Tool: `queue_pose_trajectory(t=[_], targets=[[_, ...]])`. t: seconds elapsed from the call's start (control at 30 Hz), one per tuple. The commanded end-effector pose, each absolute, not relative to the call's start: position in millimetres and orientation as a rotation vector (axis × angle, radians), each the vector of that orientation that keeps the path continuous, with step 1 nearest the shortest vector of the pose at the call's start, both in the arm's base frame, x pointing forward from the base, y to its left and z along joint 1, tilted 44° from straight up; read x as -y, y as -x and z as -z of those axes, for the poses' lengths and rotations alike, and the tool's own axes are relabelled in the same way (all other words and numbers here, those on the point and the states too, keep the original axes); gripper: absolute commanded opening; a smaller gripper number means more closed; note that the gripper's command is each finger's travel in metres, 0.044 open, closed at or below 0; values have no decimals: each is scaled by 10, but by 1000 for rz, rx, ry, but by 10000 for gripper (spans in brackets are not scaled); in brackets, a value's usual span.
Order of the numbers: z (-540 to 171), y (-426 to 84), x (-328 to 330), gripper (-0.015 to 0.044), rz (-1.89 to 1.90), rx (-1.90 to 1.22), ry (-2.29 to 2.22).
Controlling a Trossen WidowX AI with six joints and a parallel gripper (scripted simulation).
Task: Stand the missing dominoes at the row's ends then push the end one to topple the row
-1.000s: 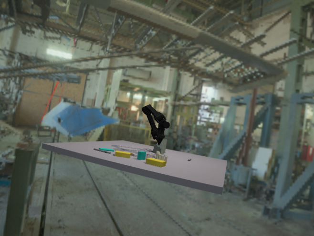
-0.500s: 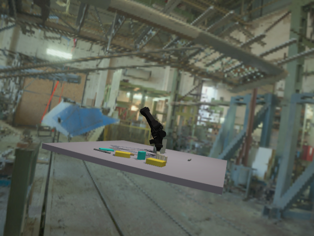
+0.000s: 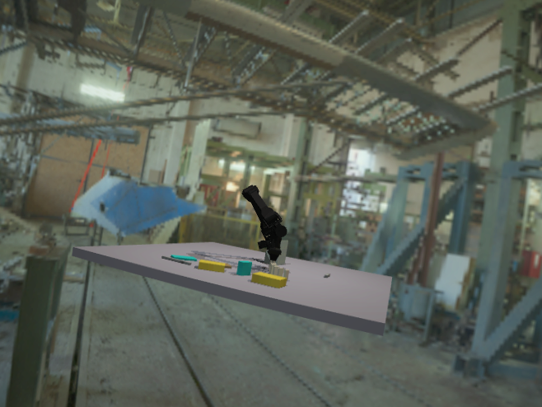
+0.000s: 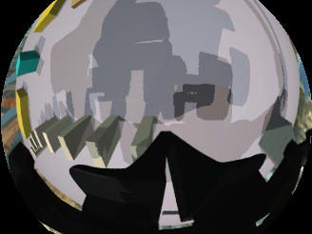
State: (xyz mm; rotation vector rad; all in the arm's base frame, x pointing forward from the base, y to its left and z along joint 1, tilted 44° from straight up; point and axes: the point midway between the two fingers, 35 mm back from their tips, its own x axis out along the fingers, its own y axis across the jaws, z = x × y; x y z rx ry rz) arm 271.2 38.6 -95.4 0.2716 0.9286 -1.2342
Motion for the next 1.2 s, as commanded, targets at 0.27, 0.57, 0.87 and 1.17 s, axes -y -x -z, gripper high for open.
queue_pose_trajectory(t=[0.27,0.57,0.87,1.17], targets=[[921,-2822,-500,0,1227,-939,-300],[658,-2989,-899,0,1230,-932,-274],[634,-3005,-928,0,1231,-929,-267],[634,-3005,-928,0,1231,-929,-267]])
